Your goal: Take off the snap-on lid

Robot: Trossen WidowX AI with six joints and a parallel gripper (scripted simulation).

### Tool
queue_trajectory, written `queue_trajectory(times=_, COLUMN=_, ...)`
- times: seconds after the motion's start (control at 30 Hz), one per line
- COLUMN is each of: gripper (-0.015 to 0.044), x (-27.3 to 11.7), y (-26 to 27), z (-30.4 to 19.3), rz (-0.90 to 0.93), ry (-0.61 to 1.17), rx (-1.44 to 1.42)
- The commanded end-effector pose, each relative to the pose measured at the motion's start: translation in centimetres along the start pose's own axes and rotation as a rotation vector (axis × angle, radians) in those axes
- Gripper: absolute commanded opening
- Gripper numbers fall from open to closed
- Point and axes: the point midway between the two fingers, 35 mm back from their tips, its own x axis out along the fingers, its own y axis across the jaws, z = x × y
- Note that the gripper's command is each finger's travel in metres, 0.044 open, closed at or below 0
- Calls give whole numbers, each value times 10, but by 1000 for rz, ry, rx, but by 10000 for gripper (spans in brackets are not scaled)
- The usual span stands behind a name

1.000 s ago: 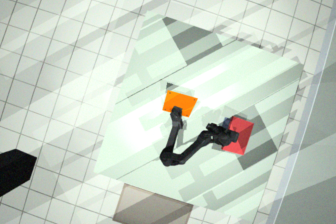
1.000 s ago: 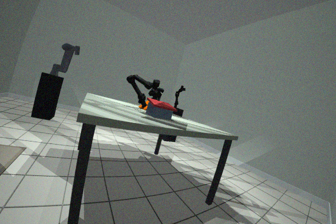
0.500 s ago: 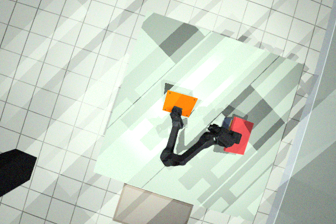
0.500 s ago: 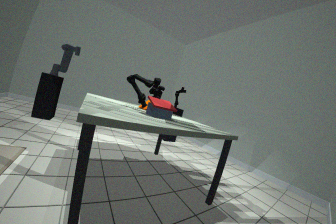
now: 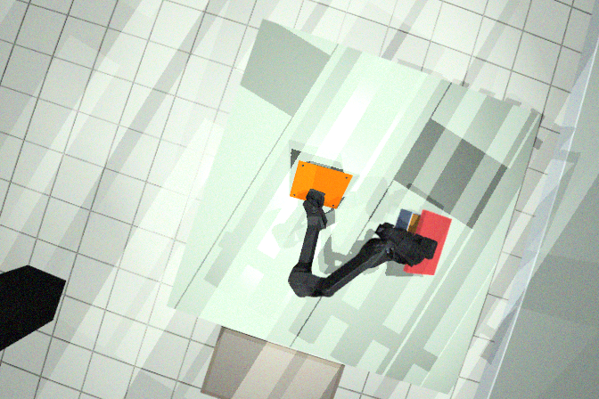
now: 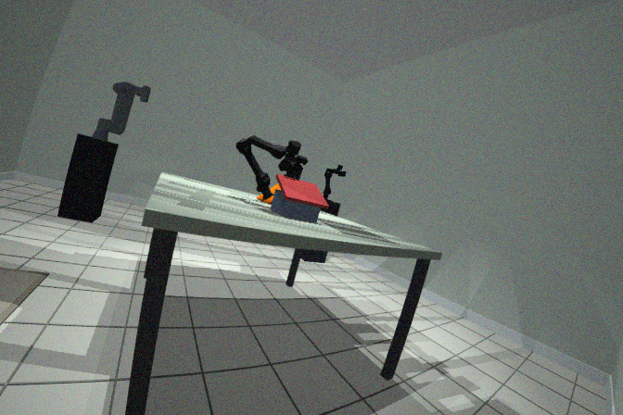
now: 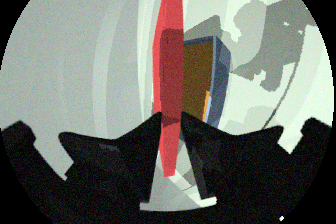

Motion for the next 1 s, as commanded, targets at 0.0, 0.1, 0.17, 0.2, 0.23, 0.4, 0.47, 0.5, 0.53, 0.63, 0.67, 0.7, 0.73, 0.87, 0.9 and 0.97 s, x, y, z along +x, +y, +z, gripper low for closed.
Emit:
queue_trajectory(times=0.0, gripper=0, x=-1, y=7, z=0, rz=2, ry=-1, rx=5)
queue_trajectory(times=0.1, gripper=0, x=-1, y=11, z=0, rz=3, ry=-1, rx=5)
queue_trajectory(times=0.17, gripper=0, x=-2, y=15, z=0, rz=3, ry=-1, rx=5)
queue_trajectory(times=0.2, gripper=0, x=-2, y=16, z=0, rz=3, ry=-1, rx=5)
queue_trajectory(times=0.23, gripper=0, x=-2, y=18, z=0, rz=3, ry=-1, rx=5)
queue_trajectory(times=0.4, gripper=0, x=-1, y=27, z=0, rz=3, ry=-1, rx=5)
queue_trajectory(times=0.47, gripper=0, x=-1, y=31, z=0, rz=3, ry=-1, rx=5)
queue_trajectory(times=0.5, gripper=0, x=-1, y=32, z=0, rz=3, ry=-1, rx=5)
queue_trajectory(times=0.53, gripper=0, x=-1, y=34, z=0, rz=3, ry=-1, rx=5)
queue_trajectory(times=0.63, gripper=0, x=-3, y=37, z=0, rz=3, ry=-1, rx=5)
queue_trajectory(times=0.67, gripper=0, x=-4, y=38, z=0, rz=3, ry=-1, rx=5)
queue_trajectory(times=0.7, gripper=0, x=-5, y=39, z=0, rz=3, ry=-1, rx=6)
queue_trajectory(times=0.73, gripper=0, x=-6, y=40, z=0, rz=3, ry=-1, rx=6)
queue_trajectory(times=0.87, gripper=0, x=-9, y=44, z=0, rz=3, ry=-1, rx=6)
queue_trajectory(times=0.9, gripper=0, x=-10, y=45, z=0, rz=3, ry=-1, rx=6)
queue_trajectory(times=0.97, gripper=0, x=-11, y=47, z=0, rz=3, ry=-1, rx=6)
